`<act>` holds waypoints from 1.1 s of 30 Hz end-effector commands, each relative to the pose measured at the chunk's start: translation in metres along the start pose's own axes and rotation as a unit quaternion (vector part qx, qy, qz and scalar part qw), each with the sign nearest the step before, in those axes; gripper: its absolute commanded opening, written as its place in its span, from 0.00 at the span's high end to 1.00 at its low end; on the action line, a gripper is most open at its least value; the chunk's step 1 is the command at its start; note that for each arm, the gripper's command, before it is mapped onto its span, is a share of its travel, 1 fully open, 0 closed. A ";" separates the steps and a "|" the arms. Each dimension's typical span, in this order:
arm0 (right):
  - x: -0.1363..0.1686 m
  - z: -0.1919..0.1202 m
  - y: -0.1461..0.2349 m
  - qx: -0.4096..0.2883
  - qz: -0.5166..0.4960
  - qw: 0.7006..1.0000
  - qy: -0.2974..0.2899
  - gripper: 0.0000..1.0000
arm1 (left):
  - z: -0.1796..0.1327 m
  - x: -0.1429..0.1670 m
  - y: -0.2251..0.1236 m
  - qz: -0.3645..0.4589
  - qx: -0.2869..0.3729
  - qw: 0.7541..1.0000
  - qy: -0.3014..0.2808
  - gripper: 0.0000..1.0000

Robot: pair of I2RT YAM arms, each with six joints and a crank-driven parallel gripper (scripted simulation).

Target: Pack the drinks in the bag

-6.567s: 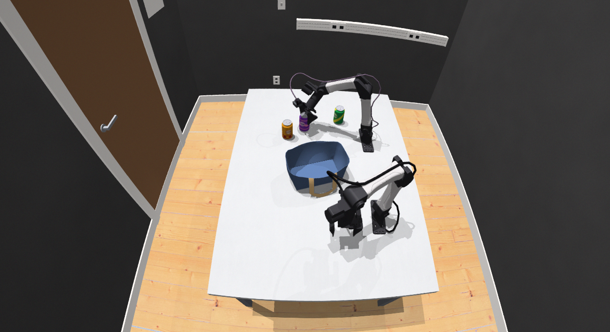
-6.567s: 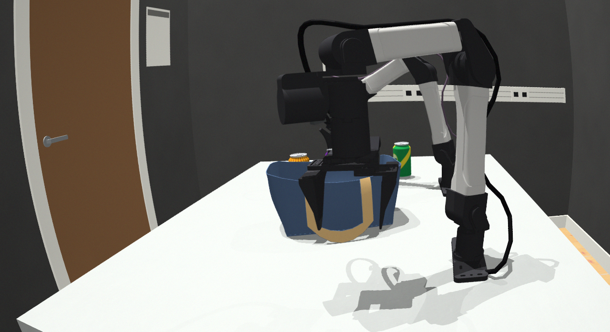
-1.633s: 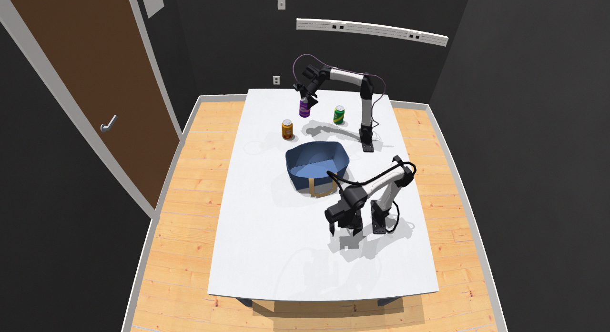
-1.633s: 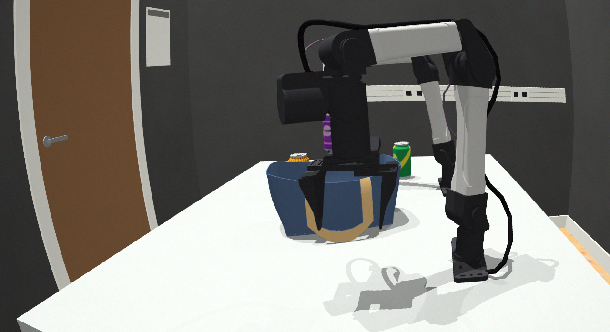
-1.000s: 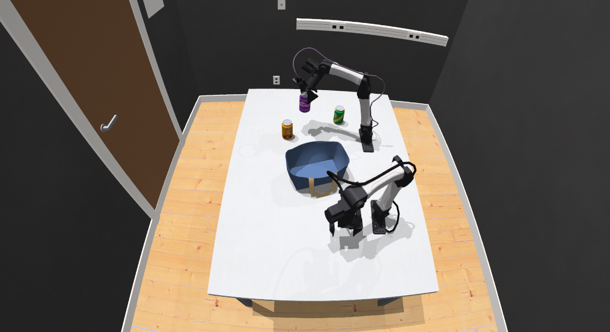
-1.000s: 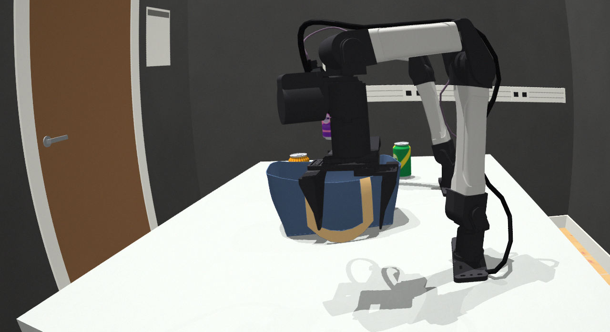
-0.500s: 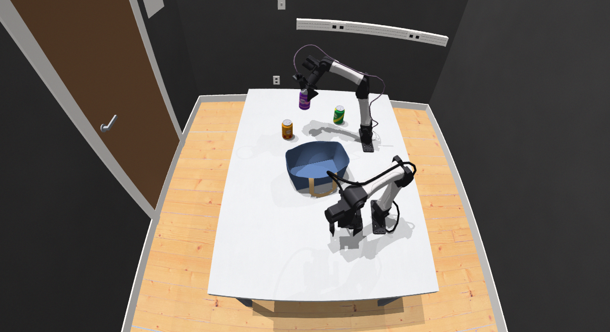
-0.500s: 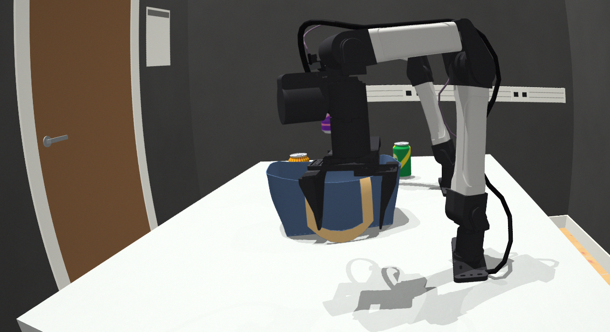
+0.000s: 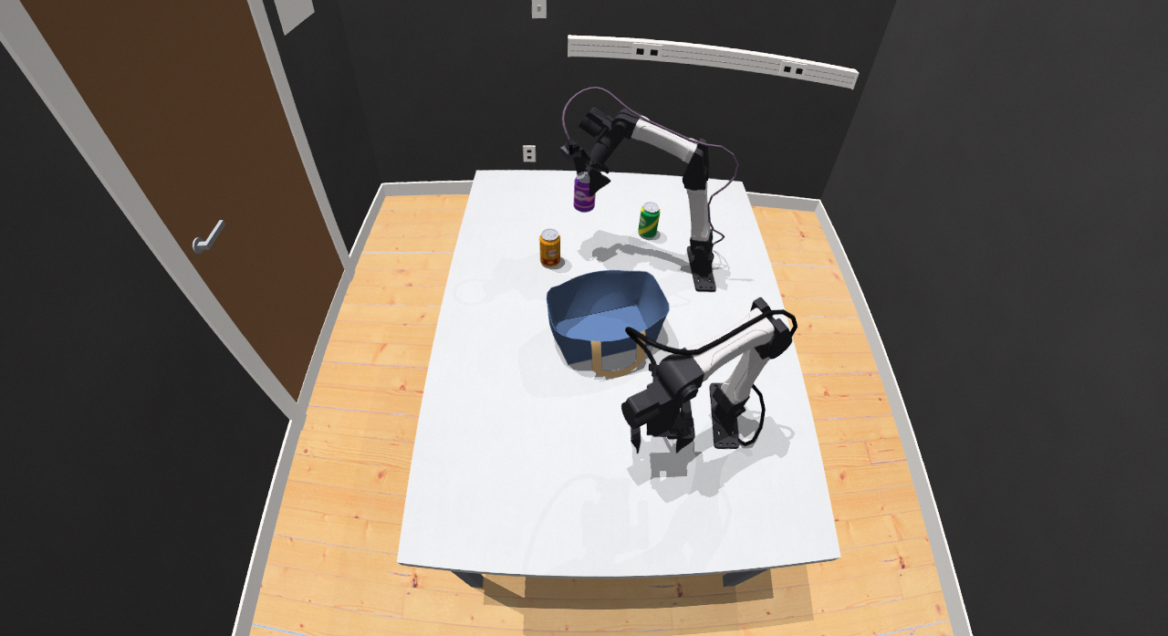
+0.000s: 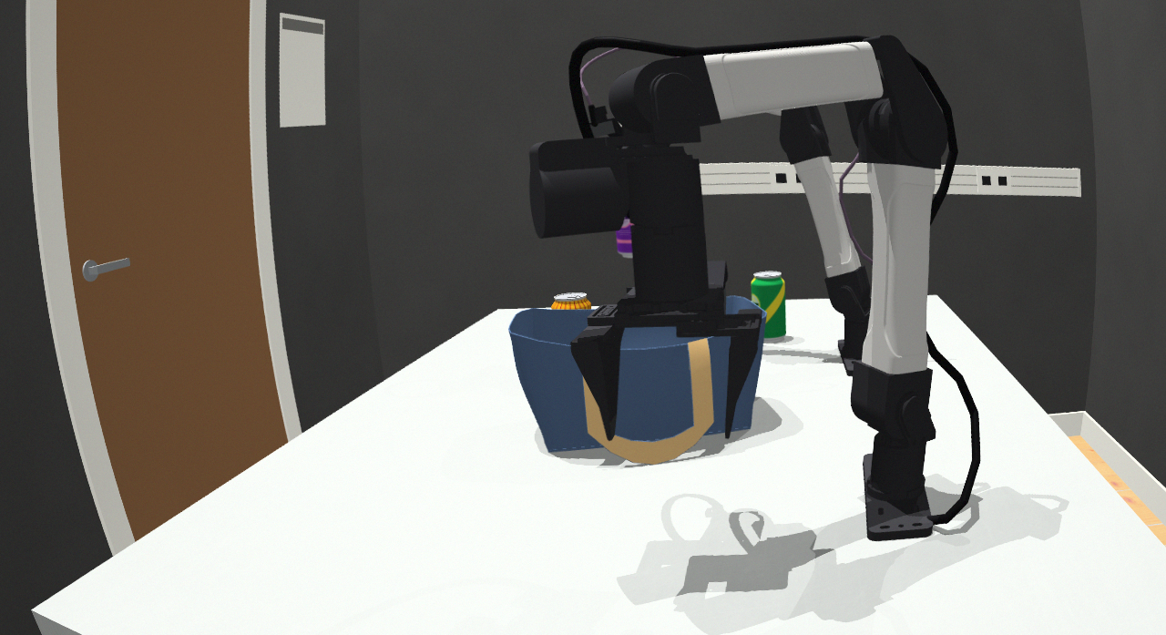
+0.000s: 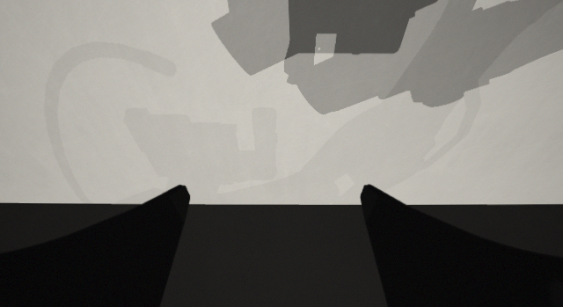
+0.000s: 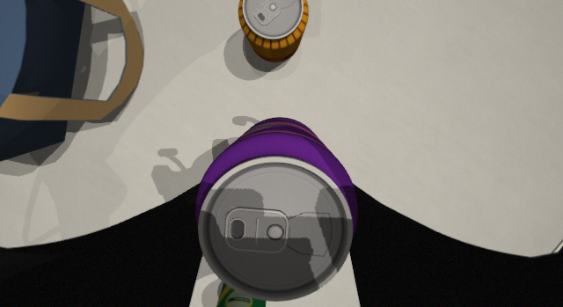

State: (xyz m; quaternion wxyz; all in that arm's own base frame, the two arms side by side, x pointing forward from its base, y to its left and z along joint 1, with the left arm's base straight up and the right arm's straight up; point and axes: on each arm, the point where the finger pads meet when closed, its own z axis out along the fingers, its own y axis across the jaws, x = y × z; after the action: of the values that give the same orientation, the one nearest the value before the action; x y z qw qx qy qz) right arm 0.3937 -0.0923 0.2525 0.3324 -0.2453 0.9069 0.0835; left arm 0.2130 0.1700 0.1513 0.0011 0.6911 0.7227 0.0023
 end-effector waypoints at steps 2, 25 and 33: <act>-0.026 -0.009 0.015 0.021 -0.016 0.999 -0.034 0.26 | -0.009 -0.001 0.002 -0.002 -0.023 1.000 0.008 0.00; -0.060 0.005 0.063 0.024 -0.028 0.998 -0.052 0.26 | -0.009 -0.001 0.002 -0.002 -0.023 1.000 0.008 0.00; -0.067 0.015 0.079 0.028 -0.016 0.998 -0.048 0.26 | -0.009 -0.001 0.002 -0.002 -0.023 1.000 0.008 0.00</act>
State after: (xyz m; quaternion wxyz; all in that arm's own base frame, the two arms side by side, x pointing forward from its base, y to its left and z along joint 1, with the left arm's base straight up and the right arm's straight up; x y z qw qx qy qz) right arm 0.3999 -0.0040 0.2525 0.3310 -0.2477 0.9068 0.0827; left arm 0.2130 0.1700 0.1513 0.0011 0.6911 0.7227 0.0023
